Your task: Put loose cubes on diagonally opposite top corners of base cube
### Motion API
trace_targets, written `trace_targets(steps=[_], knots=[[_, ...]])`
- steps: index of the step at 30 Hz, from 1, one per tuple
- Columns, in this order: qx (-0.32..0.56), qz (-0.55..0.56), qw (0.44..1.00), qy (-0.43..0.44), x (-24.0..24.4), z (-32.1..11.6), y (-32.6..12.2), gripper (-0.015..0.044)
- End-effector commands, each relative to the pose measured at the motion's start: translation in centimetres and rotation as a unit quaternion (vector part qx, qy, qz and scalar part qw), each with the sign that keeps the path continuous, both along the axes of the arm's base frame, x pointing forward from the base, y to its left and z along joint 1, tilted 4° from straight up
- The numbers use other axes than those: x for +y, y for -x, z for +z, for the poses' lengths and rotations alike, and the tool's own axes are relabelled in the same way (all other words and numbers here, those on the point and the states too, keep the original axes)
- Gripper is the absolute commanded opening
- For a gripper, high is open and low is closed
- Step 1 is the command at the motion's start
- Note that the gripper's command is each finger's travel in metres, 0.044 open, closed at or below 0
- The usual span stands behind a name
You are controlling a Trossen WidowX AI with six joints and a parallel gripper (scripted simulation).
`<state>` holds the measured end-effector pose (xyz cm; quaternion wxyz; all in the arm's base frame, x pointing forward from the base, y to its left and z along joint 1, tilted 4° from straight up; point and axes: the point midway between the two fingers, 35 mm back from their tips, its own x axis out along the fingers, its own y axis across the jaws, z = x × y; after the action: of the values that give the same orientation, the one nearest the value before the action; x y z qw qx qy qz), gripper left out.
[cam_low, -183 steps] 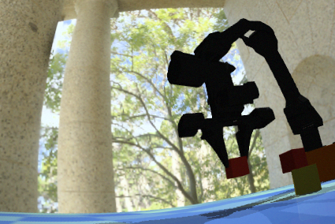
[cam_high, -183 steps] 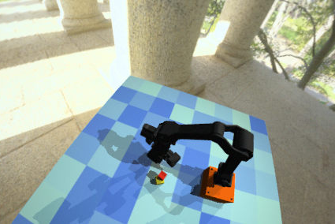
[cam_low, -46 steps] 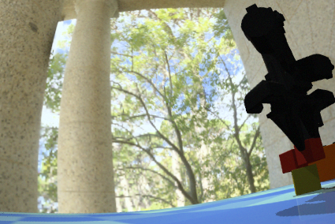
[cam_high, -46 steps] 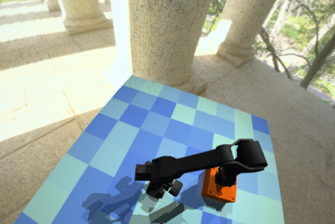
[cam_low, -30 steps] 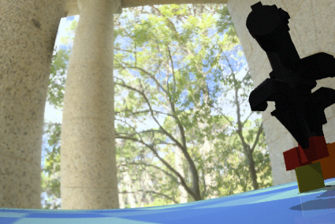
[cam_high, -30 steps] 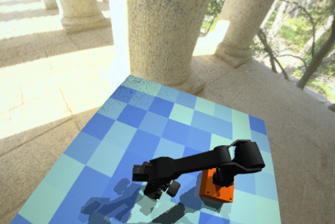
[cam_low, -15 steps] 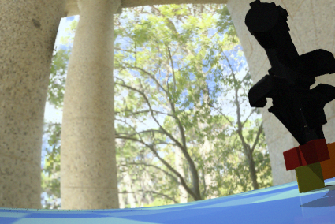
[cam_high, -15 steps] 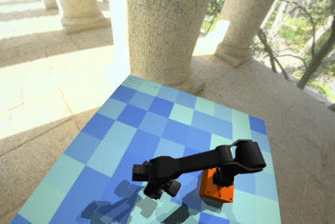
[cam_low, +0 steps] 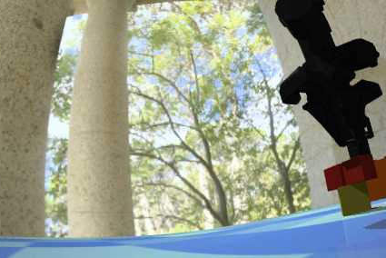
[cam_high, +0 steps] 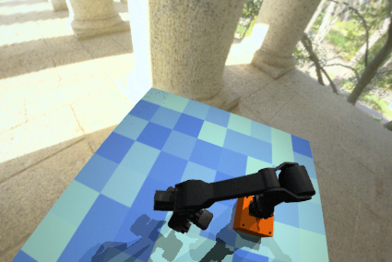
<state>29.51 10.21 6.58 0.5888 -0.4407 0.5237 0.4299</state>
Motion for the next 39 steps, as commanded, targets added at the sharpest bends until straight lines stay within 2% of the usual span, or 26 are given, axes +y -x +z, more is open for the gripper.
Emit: trace_targets(steps=[1, 25, 28, 32, 35, 39], knots=[[-0.004, 0.0, 1.0, -0.001, 0.0, 0.8, 0.0, 0.0205], [-0.004, 0.0, 1.0, -0.001, -0.1, 3.5, 0.2, 0.0205], [-0.002, -0.001, 1.0, -0.001, 0.7, 3.3, 0.5, 0.0284], [-0.001, -0.001, 1.0, -0.003, 5.6, 3.3, 2.9, 0.0389], [-0.001, -0.001, 1.0, -0.004, 8.8, 3.3, 5.1, 0.04], [-0.001, -0.001, 1.0, -0.005, 9.5, 3.3, 5.7, 0.04]])
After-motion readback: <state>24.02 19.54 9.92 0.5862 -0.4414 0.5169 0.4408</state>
